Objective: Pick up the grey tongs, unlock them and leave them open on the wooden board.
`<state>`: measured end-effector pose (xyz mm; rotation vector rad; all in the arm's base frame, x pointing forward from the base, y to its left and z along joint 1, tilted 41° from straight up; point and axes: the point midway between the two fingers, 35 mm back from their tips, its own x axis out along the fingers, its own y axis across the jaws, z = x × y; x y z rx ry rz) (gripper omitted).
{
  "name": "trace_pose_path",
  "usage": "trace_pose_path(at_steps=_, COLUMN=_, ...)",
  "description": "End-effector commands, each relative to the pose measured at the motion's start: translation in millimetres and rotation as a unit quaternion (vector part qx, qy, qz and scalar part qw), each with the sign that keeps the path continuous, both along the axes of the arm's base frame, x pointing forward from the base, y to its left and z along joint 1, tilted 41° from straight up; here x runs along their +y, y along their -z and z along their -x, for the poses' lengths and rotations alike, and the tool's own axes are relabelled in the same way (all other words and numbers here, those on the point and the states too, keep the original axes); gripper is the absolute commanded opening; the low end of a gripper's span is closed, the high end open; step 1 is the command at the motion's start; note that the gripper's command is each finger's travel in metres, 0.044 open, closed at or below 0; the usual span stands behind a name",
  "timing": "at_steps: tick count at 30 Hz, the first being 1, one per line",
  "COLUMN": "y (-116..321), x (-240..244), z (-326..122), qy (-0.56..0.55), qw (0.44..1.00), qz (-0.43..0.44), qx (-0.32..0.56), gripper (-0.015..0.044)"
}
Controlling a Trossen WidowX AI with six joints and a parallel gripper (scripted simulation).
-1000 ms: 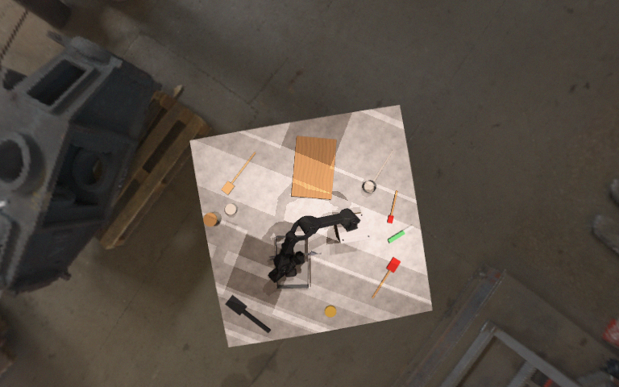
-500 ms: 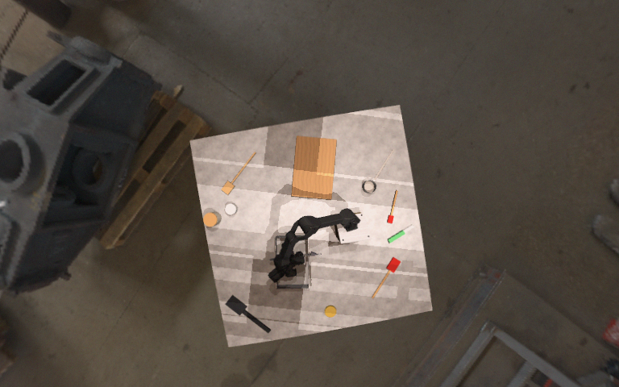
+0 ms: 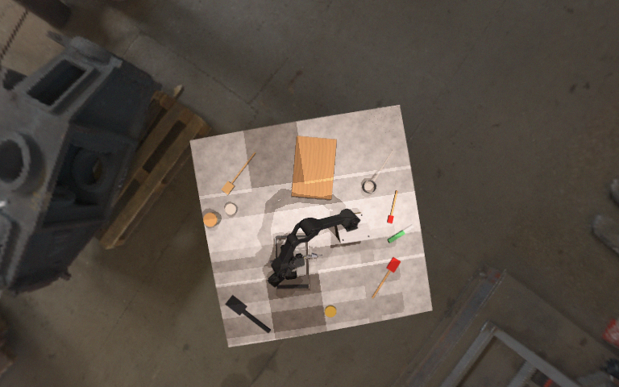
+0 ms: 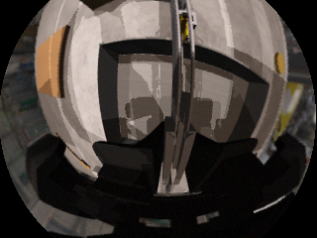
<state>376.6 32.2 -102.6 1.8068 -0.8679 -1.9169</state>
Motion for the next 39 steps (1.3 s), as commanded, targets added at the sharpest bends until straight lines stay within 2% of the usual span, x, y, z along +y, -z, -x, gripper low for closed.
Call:
trace_pose_path(at_steps=1, y=-51.0, x=45.8, z=-10.9, qy=-0.006, qw=1.000, qz=-0.008, qx=-0.016, gripper=-0.0150)
trace_pose_path(at_steps=4, y=-72.2, x=61.6, z=-9.1, qy=-0.006, qw=1.000, qz=-0.007, qx=-0.014, gripper=-0.0150)
trace_pose_path(at_steps=18, y=-72.0, x=57.9, z=-8.9, qy=0.005, qw=1.000, qz=-0.002, qx=-0.025, gripper=-0.0150)
trace_pose_path(at_steps=28, y=-86.7, x=43.1, z=-12.5, qy=0.146, qw=0.979, qz=0.013, qx=-0.143, gripper=-0.0150)
trace_pose_path(at_steps=39, y=-103.7, x=25.4, z=-15.2, qy=0.305, qw=0.912, qz=0.030, qx=-0.273, gripper=-0.0150)
